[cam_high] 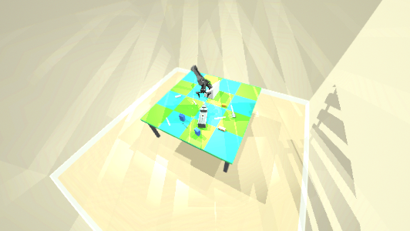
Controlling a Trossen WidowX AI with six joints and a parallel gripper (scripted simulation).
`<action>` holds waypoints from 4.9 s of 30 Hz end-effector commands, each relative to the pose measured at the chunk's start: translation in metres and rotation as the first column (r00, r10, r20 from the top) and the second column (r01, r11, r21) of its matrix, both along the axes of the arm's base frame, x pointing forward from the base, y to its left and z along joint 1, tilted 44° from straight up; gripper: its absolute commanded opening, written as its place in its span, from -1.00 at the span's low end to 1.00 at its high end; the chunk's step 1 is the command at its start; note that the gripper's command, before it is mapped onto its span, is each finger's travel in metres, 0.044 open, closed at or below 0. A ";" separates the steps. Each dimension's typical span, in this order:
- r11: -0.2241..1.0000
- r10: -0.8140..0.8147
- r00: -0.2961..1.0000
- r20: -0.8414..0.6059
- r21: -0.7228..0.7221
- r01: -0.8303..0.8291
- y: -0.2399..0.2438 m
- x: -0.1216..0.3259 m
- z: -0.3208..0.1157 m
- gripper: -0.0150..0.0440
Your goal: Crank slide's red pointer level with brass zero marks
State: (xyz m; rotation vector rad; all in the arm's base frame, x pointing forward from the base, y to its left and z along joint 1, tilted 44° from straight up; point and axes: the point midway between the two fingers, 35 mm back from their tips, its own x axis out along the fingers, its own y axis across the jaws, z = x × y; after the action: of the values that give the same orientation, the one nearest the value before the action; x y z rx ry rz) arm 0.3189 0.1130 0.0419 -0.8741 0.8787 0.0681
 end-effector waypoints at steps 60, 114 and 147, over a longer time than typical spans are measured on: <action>0.979 -0.201 0.969 0.146 0.061 0.194 0.025 0.120 -0.060 1.00; 1.000 -0.018 1.000 0.023 0.002 0.018 -0.056 0.004 -0.051 1.00; 1.000 -0.017 1.000 0.023 0.000 0.017 -0.096 0.004 -0.090 1.00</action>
State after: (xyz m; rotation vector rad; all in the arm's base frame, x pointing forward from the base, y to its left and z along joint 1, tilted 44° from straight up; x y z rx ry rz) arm 0.3277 0.0220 -0.0393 -0.8569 0.8481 0.0321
